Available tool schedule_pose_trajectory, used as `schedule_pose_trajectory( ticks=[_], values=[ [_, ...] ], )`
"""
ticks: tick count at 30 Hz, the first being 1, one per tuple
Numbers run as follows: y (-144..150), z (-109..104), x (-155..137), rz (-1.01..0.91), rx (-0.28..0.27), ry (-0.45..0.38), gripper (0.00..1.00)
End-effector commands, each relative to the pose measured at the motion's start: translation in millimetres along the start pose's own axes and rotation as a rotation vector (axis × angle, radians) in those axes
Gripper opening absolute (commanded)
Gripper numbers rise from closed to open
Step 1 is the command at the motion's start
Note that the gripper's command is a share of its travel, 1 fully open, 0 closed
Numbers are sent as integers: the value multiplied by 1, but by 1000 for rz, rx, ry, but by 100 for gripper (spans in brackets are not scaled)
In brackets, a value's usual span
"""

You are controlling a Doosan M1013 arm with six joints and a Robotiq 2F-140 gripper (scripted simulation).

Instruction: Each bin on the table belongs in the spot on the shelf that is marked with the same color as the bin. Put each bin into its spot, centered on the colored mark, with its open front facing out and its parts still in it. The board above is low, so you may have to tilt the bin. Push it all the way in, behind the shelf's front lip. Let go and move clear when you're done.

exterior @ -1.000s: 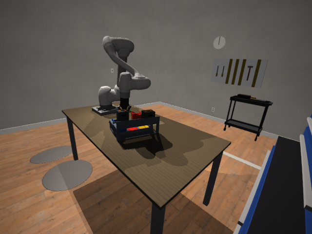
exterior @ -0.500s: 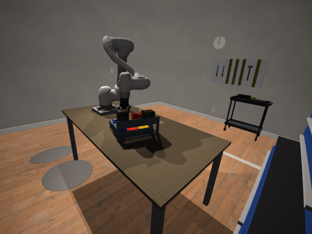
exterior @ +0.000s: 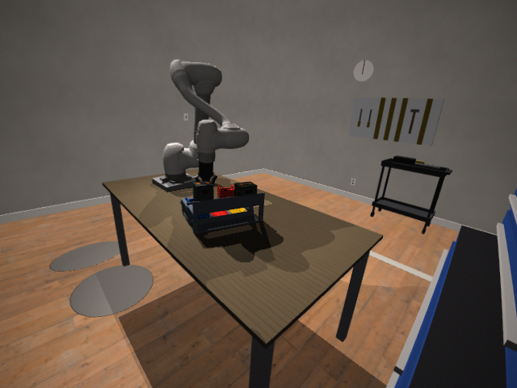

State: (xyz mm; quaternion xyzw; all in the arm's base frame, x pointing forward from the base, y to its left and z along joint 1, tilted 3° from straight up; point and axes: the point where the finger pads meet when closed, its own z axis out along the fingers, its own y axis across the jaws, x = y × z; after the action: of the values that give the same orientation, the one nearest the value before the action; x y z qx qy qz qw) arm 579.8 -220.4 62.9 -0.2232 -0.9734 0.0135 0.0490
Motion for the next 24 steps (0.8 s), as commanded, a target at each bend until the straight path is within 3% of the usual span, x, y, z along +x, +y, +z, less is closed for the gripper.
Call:
schedule_pose_trajectory(
  ticks=[1, 2, 24],
  values=[
    [0, 0, 0, 0, 0, 0, 10],
    [0, 0, 0, 0, 0, 0, 15],
    [0, 0, 0, 0, 0, 0, 15]
  ],
)
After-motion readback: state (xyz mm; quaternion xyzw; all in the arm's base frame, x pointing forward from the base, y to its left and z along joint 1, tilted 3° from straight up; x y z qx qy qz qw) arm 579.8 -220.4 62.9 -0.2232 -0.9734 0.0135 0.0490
